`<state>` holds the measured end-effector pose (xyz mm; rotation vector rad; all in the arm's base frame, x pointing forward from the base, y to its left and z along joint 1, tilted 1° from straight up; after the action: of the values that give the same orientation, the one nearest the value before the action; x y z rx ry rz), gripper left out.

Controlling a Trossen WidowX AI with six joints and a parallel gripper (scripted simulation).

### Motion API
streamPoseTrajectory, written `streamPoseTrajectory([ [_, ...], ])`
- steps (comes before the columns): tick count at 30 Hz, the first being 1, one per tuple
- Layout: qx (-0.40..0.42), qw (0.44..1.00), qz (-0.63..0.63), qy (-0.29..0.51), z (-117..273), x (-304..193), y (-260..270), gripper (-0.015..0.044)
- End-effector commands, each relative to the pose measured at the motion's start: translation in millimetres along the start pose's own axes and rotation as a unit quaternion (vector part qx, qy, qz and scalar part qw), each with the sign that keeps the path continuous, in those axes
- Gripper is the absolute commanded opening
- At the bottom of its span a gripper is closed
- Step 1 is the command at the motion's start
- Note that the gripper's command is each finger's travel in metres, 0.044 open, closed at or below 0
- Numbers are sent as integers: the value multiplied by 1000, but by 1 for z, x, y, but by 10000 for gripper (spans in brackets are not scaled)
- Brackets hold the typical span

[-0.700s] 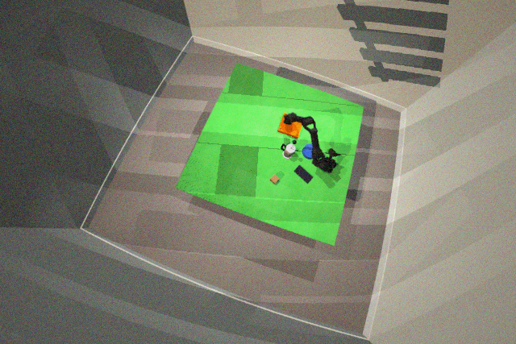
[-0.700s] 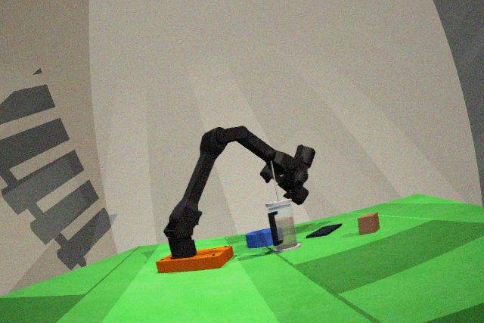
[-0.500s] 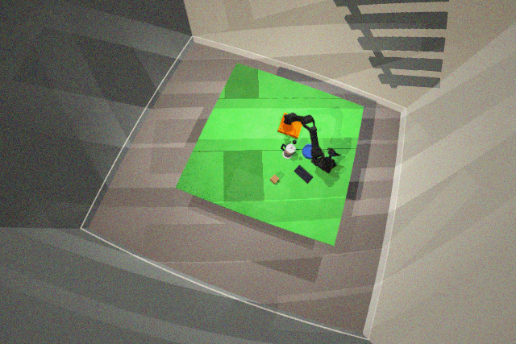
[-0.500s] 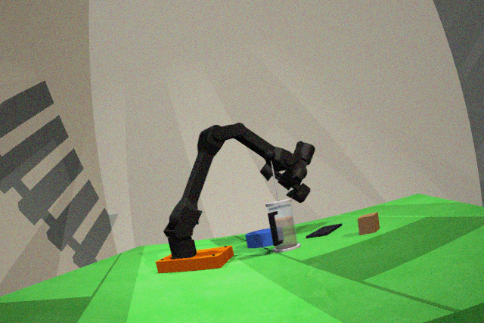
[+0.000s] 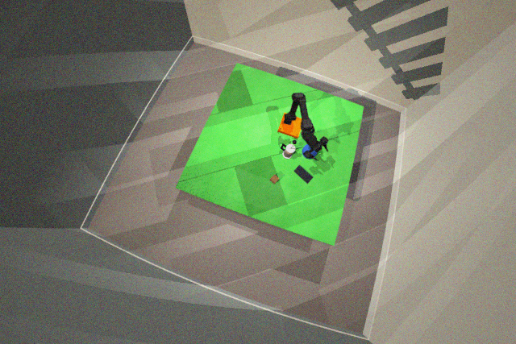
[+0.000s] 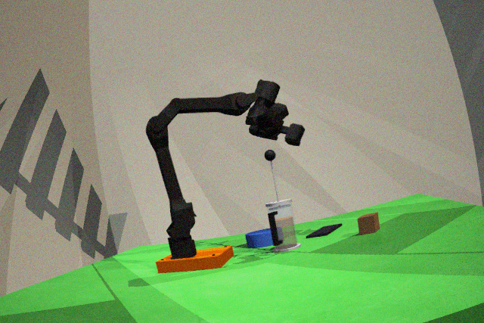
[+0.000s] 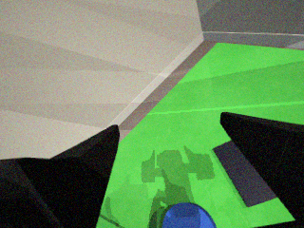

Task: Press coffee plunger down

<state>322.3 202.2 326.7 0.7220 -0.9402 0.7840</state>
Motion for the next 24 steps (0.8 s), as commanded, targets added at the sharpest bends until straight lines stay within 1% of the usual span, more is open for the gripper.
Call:
streamPoseTrajectory([
  [1,-135,991,2,9,68,-11,-5,440],
  [9,-349,937,2,30,183,-51,15,440],
  [11,-381,924,1,36,200,-61,21,440],
  [16,-389,921,-1,36,199,-71,19,440],
  [22,-389,921,-1,36,179,-110,10,440],
  [24,-388,921,-1,36,176,-115,9,440],
])
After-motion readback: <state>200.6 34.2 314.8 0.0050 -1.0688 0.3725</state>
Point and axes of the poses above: the point midway between the two fingers, 35 mm back from their tips, its own z axis back along the fingers, its own y axis across the jaws, x = y × z, the point moved 3 cm from there along z, back along the fingers, and after that the axes turned 13 degrees about z, right-handed, at the moved point
